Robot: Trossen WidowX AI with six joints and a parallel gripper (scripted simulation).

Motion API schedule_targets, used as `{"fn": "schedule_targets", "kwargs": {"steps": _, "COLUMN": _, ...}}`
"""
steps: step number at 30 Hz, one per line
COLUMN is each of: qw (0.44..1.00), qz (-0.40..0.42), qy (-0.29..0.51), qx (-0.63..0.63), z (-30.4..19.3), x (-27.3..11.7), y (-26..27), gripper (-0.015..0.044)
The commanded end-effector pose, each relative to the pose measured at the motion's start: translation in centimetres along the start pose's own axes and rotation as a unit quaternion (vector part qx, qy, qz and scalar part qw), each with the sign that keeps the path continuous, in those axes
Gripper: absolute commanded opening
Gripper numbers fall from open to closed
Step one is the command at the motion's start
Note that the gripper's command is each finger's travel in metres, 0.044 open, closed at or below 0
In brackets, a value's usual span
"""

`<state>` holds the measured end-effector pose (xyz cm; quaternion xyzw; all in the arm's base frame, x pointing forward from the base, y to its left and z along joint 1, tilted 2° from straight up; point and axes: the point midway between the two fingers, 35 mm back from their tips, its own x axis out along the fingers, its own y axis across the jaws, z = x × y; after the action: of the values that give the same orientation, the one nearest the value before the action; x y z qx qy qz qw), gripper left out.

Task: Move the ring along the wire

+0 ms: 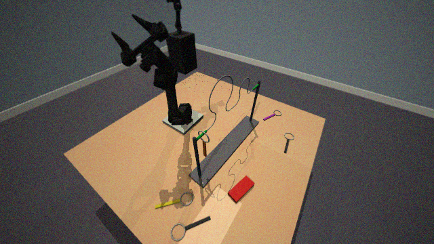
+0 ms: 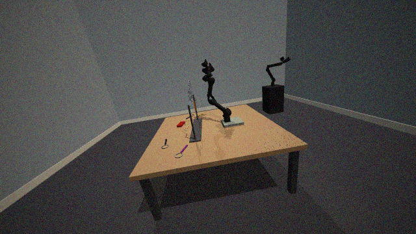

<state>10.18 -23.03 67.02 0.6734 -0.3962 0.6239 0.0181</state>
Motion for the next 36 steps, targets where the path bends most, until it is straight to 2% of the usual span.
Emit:
{"fn": "schedule_targets", "kwargs": {"steps": 1, "qw": 1.000, "qz": 0.000, "qy": 0.001, "qx": -0.001, "z": -0.1, "x": 0.0, "y": 0.0, "gripper": 0.0374}}
{"fn": "schedule_targets", "kwargs": {"steps": 4, "qw": 1.000, "qz": -0.001, "qy": 0.020, "qx": -0.017, "z": -1.7, "x": 0.1, "y": 0.2, "gripper": 0.0295}}
{"fn": "schedule_targets", "kwargs": {"steps": 9, "qw": 0.993, "qz": -0.004, "qy": 0.090, "qx": -0.078, "z": -7.5, "x": 0.1, "y": 0.5, "gripper": 0.0164}}
{"fn": "schedule_targets", "kwargs": {"steps": 24, "qw": 0.926, "qz": -0.021, "qy": 0.271, "qx": -0.263, "z": -20.7, "x": -3.7, "y": -2.4, "gripper": 0.0160}}
{"fn": "schedule_targets", "kwargs": {"steps": 36, "qw": 0.822, "qz": -0.053, "qy": 0.392, "qx": -0.410, "z": -26.1, "x": -9.5, "y": -8.7, "gripper": 0.0160}}
